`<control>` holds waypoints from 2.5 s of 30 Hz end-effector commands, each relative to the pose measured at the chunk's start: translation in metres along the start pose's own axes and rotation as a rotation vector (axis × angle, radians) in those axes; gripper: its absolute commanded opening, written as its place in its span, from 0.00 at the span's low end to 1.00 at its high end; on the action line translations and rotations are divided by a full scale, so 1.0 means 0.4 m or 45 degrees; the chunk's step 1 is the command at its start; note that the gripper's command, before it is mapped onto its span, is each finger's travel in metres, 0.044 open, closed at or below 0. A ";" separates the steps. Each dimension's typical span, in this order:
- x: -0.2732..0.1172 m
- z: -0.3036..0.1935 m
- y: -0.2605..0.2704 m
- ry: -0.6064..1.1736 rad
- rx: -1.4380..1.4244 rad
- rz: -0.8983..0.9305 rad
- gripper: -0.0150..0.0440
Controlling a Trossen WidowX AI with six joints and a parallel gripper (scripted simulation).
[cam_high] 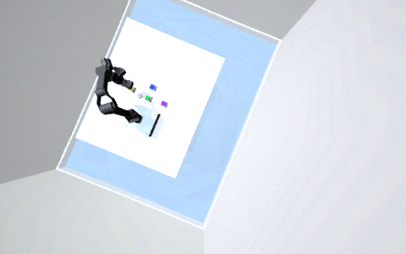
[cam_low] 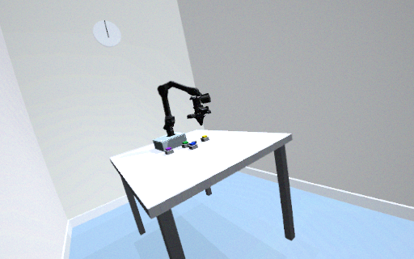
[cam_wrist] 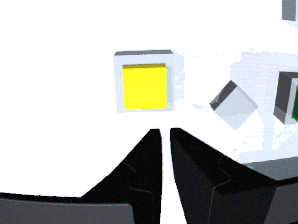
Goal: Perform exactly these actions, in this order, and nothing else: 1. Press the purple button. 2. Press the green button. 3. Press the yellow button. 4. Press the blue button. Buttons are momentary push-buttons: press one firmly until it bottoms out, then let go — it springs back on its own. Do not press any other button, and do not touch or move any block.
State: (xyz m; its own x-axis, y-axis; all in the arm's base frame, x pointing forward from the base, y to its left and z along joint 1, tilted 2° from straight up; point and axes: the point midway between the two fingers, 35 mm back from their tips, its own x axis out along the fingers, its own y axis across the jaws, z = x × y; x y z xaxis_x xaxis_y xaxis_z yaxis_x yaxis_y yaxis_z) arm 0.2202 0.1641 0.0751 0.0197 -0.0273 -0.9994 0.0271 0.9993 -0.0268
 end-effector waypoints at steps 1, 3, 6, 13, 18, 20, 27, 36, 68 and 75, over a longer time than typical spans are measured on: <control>-0.006 0.062 -0.074 -0.008 0.021 0.000 0.29; -0.007 0.099 -0.133 -0.010 0.021 -0.002 0.29; -0.008 0.143 -0.229 -0.012 0.021 -0.008 0.29; -0.010 0.182 -0.383 -0.014 0.021 -0.018 0.29; 0.120 0.185 -0.385 -0.014 0.021 -0.018 0.29; 0.145 0.183 -0.386 -0.014 0.021 -0.018 0.29; 0.159 0.183 -0.386 -0.014 0.021 -0.018 0.29; 0.196 0.184 -0.386 -0.014 0.021 -0.019 0.29; 0.152 0.183 -0.386 -0.015 0.021 -0.018 0.29; 0.130 0.186 -0.332 -0.012 0.008 -0.010 0.42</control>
State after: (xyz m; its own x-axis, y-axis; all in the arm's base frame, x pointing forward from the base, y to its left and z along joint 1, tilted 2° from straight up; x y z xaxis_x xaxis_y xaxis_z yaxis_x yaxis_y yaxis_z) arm 0.2891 0.0101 0.0208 0.0195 -0.0423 -0.9989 0.0496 0.9979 -0.0413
